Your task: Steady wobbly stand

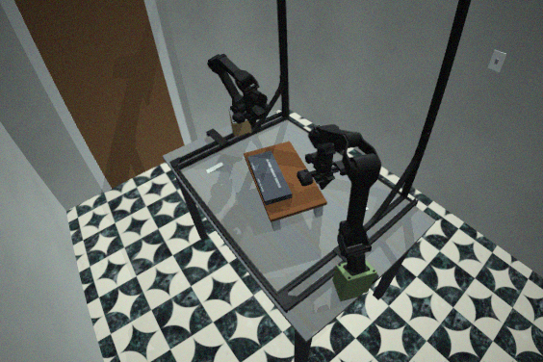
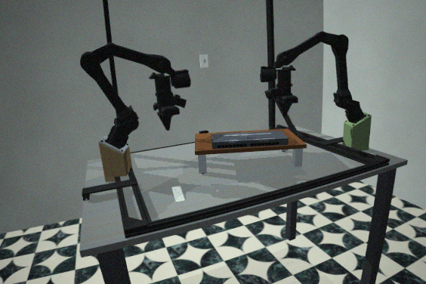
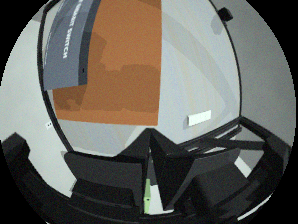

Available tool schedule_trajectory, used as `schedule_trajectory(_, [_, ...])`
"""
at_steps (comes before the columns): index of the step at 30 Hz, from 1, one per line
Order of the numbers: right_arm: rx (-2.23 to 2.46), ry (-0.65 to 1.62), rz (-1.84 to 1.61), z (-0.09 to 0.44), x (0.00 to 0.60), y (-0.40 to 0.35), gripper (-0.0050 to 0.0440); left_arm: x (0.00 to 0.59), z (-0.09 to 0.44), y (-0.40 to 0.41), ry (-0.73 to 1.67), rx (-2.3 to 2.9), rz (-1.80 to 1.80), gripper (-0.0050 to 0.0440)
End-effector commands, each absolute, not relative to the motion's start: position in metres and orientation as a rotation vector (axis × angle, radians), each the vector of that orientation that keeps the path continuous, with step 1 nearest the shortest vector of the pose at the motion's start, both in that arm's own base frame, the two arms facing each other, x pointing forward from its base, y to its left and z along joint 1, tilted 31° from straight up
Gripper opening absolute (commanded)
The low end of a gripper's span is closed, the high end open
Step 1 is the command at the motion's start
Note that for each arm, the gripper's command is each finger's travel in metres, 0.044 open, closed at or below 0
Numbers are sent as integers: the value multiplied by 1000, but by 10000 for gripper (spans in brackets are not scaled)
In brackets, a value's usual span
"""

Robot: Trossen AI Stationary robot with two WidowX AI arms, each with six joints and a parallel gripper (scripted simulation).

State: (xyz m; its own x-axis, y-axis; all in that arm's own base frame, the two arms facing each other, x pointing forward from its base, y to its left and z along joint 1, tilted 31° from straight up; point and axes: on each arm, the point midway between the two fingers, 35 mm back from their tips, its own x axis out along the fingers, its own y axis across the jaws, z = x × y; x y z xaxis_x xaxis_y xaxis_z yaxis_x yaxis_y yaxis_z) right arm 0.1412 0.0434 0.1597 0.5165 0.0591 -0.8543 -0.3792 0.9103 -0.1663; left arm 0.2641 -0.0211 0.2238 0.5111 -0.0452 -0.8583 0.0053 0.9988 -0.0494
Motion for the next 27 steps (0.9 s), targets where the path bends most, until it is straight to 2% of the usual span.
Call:
schedule_trajectory(1, [-355,998,270,160,141,43,0,263,223,-22,1037,-47,-33,0])
schedule_trajectory(3, [-355,998,270,160,141,43,0,263,223,-22,1037,-47,-33,0])
schedule_trajectory(14, [-355,998,270,160,141,43,0,341,371,-27,425,-51,-66,0])
schedule_trajectory(20, [-355,998,270,160,141,43,0,341,371,-27,425,-51,-66,0])
schedule_trajectory(27, [-355,998,270,160,141,43,0,343,469,-27,85,-57,-79,0])
